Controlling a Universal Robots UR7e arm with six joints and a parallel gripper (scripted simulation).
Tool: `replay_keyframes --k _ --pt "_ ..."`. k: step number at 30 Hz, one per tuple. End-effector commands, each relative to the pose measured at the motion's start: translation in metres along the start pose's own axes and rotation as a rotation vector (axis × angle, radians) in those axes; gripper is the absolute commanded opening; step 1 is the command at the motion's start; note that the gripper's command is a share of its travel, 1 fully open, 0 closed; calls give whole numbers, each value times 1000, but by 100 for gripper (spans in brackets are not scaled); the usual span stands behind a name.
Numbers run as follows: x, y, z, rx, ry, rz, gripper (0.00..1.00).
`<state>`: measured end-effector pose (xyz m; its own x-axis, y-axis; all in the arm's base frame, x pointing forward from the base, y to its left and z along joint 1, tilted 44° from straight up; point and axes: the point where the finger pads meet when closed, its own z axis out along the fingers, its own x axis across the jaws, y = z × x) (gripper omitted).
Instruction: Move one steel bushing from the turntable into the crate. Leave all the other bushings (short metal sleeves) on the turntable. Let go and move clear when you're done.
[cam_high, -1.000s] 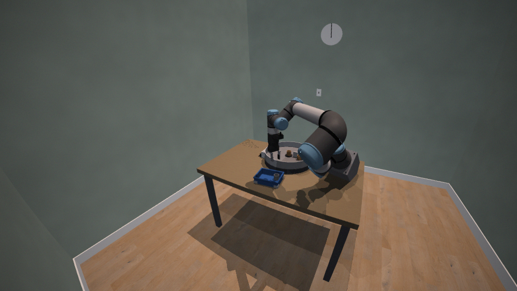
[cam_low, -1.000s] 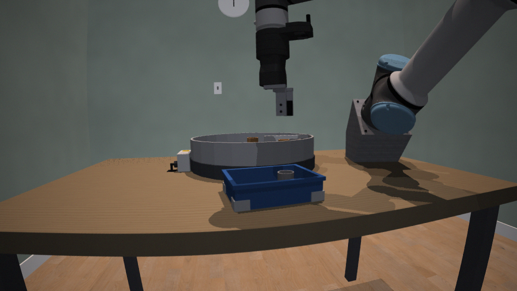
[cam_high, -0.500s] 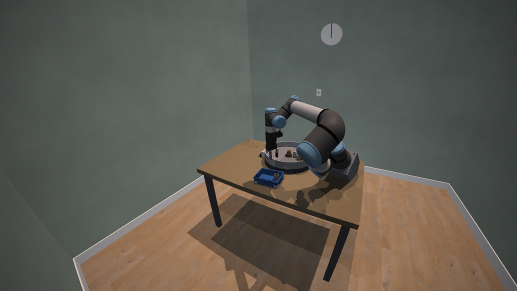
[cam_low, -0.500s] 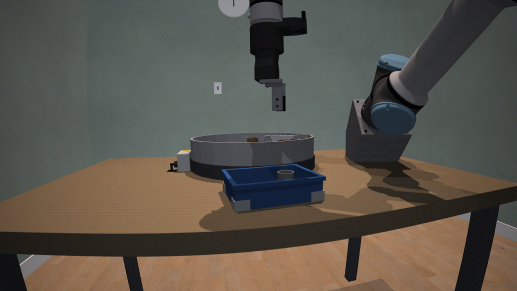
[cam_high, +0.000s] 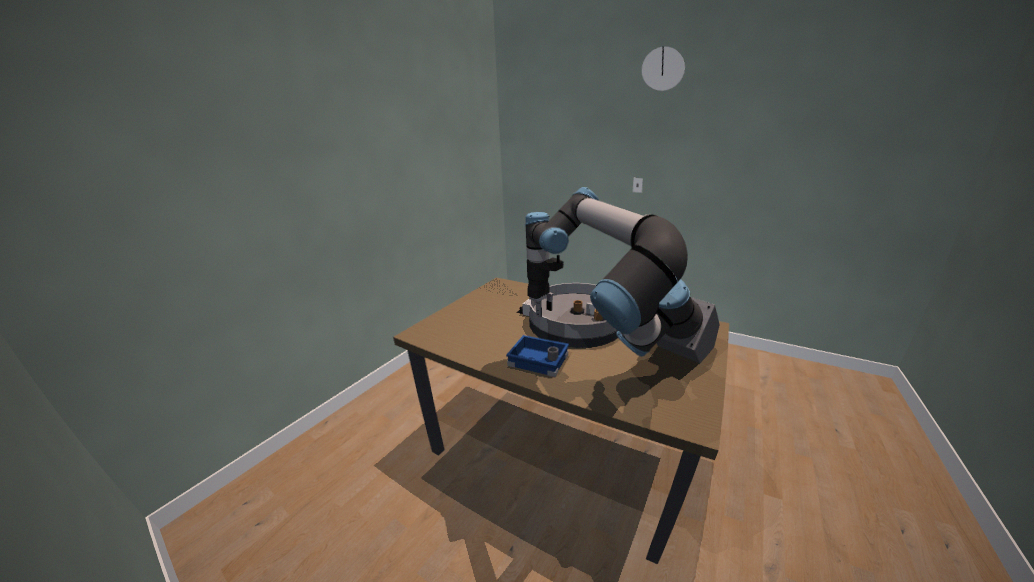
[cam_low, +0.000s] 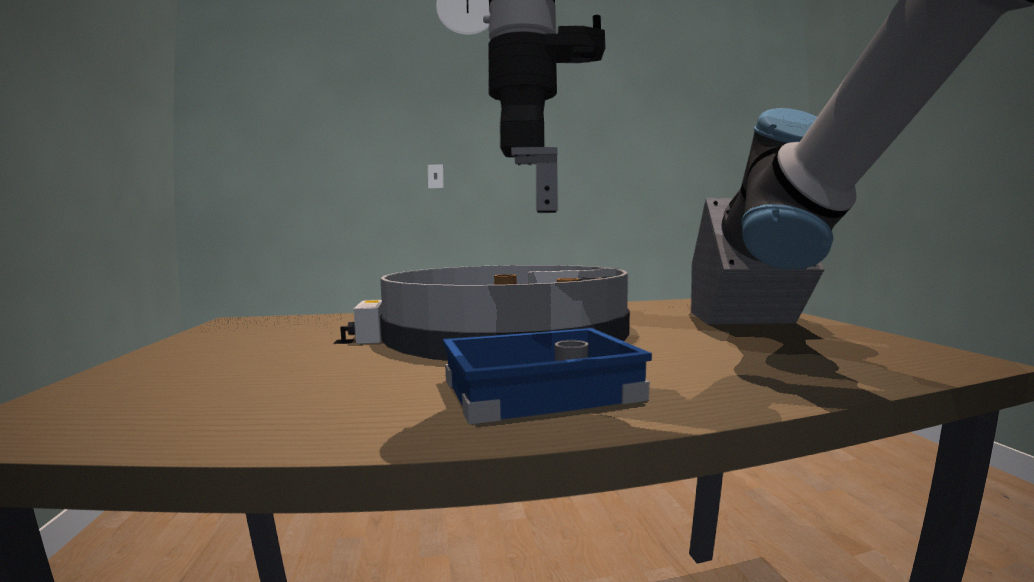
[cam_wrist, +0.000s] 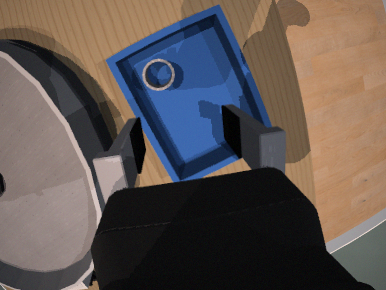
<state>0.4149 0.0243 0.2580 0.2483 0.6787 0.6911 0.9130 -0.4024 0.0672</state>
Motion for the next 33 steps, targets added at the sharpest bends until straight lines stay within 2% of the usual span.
replay_keyframes --k 1,3,8,33 --pt "0 1 0 6 5 -23 100" --pt "0 1 0 6 5 -23 100" --pt "3 14 -11 0 1 -186 100" --pt "4 14 -10 9 9 -210 100"
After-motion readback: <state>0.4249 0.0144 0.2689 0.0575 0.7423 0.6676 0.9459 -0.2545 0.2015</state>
